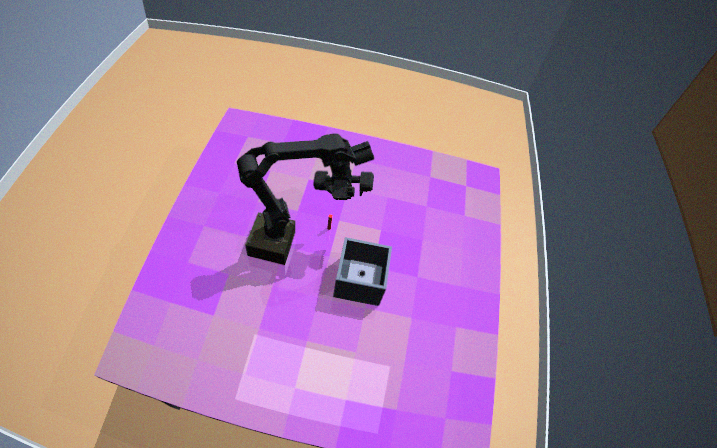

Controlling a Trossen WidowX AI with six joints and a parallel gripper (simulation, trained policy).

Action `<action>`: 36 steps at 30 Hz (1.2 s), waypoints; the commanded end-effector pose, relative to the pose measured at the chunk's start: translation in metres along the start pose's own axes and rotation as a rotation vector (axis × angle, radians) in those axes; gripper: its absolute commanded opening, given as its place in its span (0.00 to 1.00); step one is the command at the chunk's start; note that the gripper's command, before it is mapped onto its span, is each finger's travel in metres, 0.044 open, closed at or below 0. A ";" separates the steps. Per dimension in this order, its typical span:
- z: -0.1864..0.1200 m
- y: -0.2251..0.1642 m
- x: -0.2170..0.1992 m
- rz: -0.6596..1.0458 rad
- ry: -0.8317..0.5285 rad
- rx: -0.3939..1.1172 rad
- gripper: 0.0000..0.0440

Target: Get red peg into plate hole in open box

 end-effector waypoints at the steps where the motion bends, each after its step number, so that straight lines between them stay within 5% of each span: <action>1: 0.013 -0.001 -0.011 -0.013 -0.072 -0.017 1.00; 18: 0.068 0.008 -0.047 -0.134 -0.282 -0.103 1.00; 36: 0.124 0.025 -0.064 -0.188 -0.332 -0.167 0.97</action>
Point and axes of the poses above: the point midway between the two fingers, 35 mm back from their tips, its own z axis out along the fingers, its own x axis across the jaws, y = z × x, the point moved 2 cm from there along -z, back along the fingers, and after that the axes turned 6 degrees about z, right-handed, at the moved point
